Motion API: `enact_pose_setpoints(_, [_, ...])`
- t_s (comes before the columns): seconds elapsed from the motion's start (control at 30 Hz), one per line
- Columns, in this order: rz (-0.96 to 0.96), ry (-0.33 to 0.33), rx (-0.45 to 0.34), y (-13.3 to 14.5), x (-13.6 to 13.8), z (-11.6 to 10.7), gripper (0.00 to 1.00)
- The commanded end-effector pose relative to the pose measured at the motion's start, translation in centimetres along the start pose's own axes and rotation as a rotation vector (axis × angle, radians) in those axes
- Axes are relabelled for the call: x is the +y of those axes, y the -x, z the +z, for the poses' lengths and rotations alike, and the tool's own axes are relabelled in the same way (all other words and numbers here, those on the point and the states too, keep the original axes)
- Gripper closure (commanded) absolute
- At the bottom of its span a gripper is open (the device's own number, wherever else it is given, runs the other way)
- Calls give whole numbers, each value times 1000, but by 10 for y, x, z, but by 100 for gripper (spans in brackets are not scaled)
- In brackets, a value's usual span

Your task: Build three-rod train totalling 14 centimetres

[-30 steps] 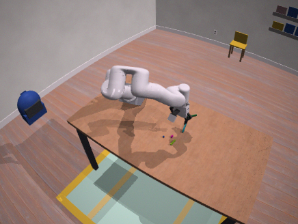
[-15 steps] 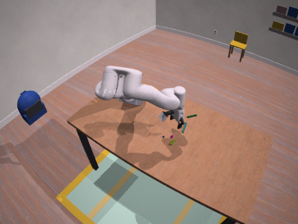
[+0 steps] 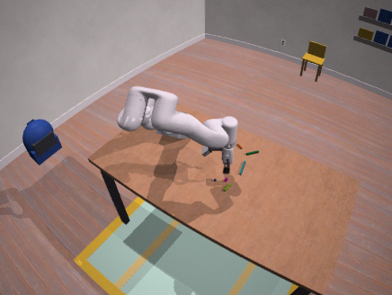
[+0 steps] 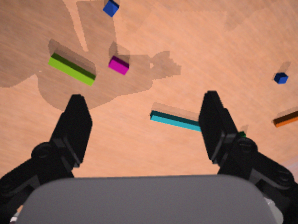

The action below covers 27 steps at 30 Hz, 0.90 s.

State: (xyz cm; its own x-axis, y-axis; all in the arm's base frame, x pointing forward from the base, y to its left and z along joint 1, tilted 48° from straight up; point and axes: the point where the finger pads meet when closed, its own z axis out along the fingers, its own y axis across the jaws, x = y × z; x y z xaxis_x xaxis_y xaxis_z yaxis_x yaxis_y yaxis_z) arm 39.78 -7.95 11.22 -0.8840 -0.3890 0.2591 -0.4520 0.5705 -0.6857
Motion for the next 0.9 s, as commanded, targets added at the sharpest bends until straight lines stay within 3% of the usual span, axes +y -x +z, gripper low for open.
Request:
enact_pose_setpoints(0.0, [168,-10,-8,-10,-7,-1,0])
enact_pose_setpoints(0.57, [688,-16,-9,-47,-24,1,0])
enact_pose_setpoints(0.87, [755,-18,-10,-51,-26,1,0])
